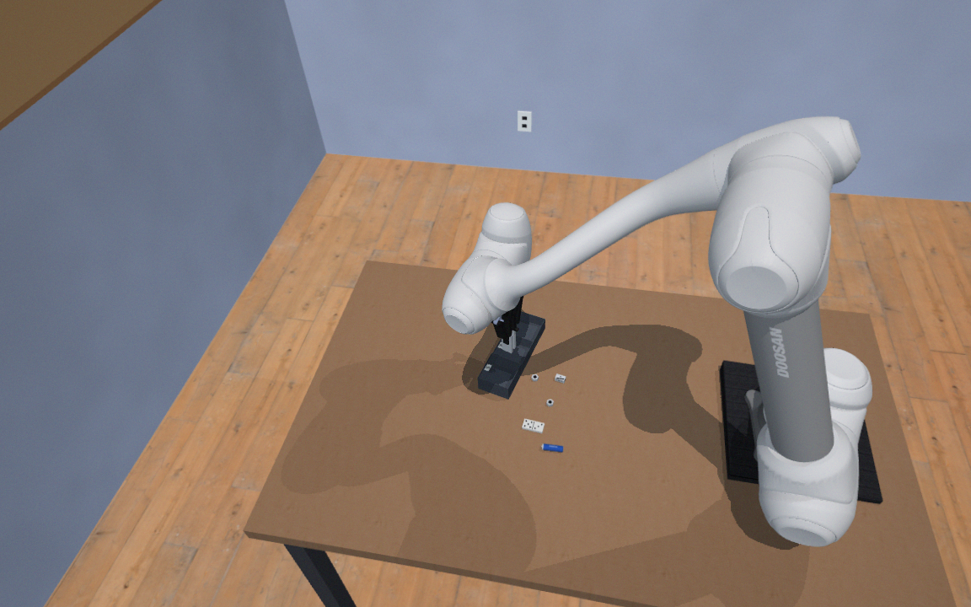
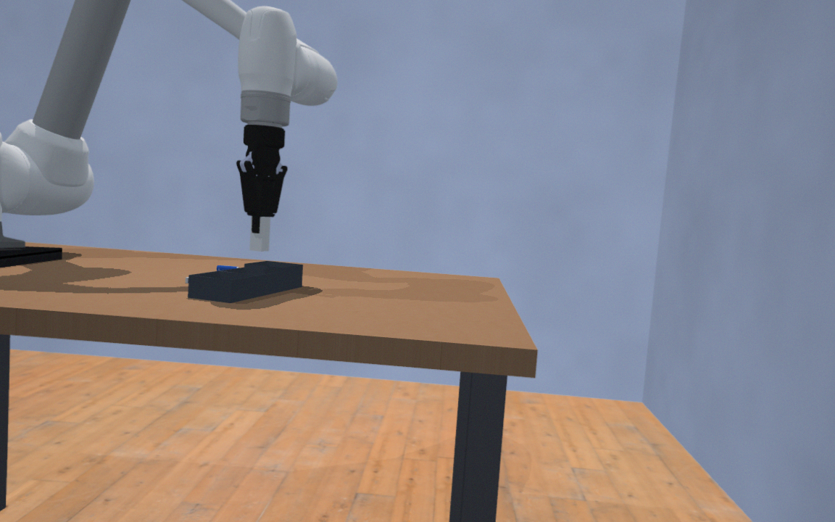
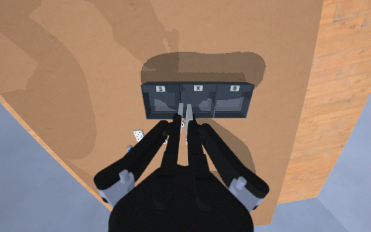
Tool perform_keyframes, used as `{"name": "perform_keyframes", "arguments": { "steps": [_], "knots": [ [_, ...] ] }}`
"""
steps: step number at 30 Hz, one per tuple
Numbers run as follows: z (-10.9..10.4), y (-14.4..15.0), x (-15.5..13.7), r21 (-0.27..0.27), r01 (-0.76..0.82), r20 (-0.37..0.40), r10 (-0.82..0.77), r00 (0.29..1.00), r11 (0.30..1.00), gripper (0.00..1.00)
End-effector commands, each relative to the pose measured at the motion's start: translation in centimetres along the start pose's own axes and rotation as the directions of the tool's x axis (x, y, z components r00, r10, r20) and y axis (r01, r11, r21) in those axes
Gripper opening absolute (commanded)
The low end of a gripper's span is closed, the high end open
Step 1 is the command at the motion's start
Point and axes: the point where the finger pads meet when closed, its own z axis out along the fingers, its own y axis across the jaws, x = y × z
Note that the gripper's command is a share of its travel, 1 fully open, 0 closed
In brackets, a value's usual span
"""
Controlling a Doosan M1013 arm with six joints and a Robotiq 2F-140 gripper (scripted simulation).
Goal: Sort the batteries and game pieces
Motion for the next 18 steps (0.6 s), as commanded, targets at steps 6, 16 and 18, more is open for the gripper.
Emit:
{"name": "perform_keyframes", "arguments": {
  "steps": [6, 16, 18],
  "knots": [
    [0.0, -3.1, -0.4, 0.0, 0.0, 0.0, 0.0, 1.0, 1.0, 0.05],
    [0.5, -5.5, -0.6, 0.0, 0.0, 0.0, 0.0, 1.0, 1.0, 0.05],
    [0.8, -5.5, -0.6, 0.0, 0.0, 0.0, 0.0, 1.0, 1.0, 0.05]
  ]
}}
